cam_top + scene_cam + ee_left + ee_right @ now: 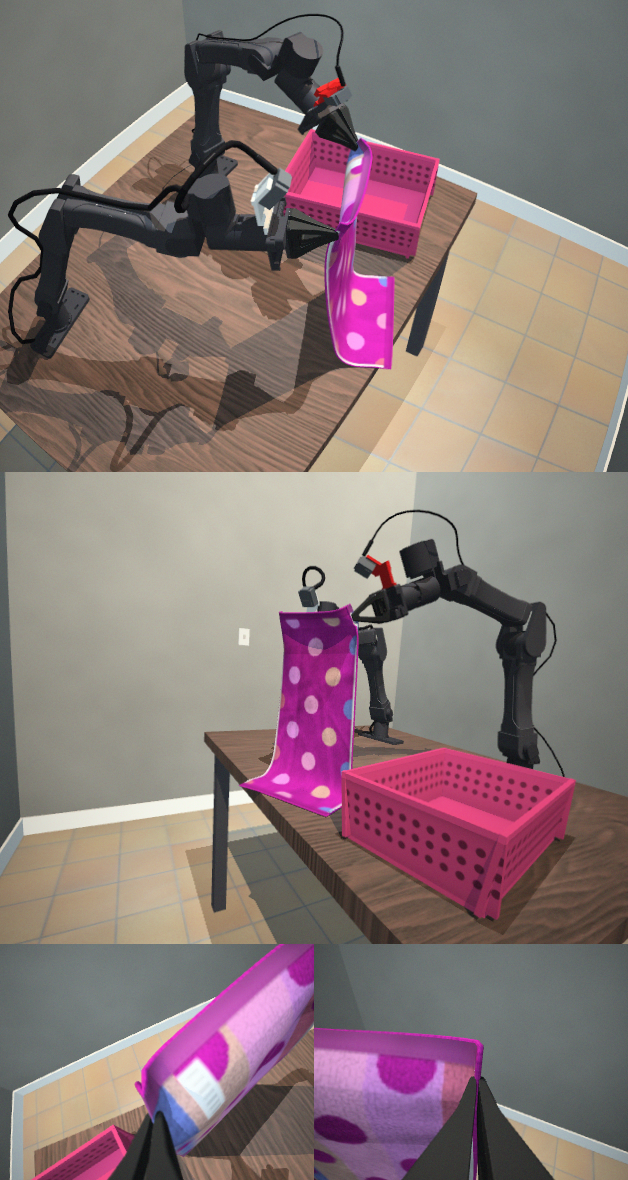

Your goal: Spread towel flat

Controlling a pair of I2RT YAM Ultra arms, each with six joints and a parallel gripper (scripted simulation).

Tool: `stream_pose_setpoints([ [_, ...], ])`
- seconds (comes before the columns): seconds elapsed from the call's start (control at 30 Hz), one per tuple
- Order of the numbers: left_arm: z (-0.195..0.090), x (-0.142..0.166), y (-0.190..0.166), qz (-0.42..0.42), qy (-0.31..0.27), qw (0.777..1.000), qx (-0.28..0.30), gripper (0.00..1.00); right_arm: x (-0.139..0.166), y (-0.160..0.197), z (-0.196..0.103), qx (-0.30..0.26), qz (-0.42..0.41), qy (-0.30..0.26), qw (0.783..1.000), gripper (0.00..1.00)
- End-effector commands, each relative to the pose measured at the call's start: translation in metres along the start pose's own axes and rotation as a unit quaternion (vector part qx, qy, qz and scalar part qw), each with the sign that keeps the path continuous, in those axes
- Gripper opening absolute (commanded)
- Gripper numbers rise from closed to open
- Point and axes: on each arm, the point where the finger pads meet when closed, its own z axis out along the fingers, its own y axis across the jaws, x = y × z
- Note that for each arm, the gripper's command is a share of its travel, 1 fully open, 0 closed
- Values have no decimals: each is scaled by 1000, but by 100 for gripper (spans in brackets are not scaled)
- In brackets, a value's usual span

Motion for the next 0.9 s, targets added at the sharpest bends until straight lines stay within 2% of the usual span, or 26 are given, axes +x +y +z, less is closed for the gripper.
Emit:
stream_pose_setpoints([
  [0.0,-16,7,-6,3,15,1000,4,0,-32,3,-16,1,-1,61,998,0],
  [0.03,-21,-3,0,1,2,1000,-1,0,-32,2,-16,1,-1,61,998,0],
  [0.07,-20,22,-12,6,40,999,9,0,-22,6,-27,-2,-1,97,995,0],
  [0.13,-20,22,-12,6,40,999,10,0,-22,6,-28,-2,-1,97,995,0],
  [0.17,-24,37,-18,9,69,997,16,0,-10,7,-40,-4,-2,136,991,0],
  [0.27,-24,37,-18,9,69,997,16,0,-10,7,-40,-4,-2,136,991,0],
  [0.3,-26,32,-13,7,63,998,11,0,12,1,-32,2,-1,154,988,0],
  [0.33,-29,53,-25,13,101,995,22,0,2,5,-53,-2,-2,176,984,0],
  [0.4,-29,53,-25,13,100,995,22,0,2,5,-53,-2,-2,176,984,0],
  [0.43,-39,54,-32,18,116,993,30,0,15,9,-67,-6,-3,215,977,0],
  [0.5,-39,54,-32,18,116,993,30,0,15,8,-67,-5,-3,215,977,0],
  [0.53,-38,88,-39,24,171,984,36,0,28,10,-82,-7,-4,254,967,0],
  [0.6,-38,88,-39,24,171,984,36,0,28,9,-82,-6,-4,254,967,0],
  [0.63,-43,106,-47,31,200,978,44,0,42,12,-97,-8,-5,293,956,0],
  [0.7,-43,106,-47,31,200,978,44,0,42,11,-97,-7,-5,293,956,0],
  [0.73,-49,124,-55,39,231,971,52,0,59,13,-113,-9,-6,336,942,0],
  [0.87,-48,124,-53,38,231,971,49,0,56,7,-112,-4,-4,336,942,0],
])
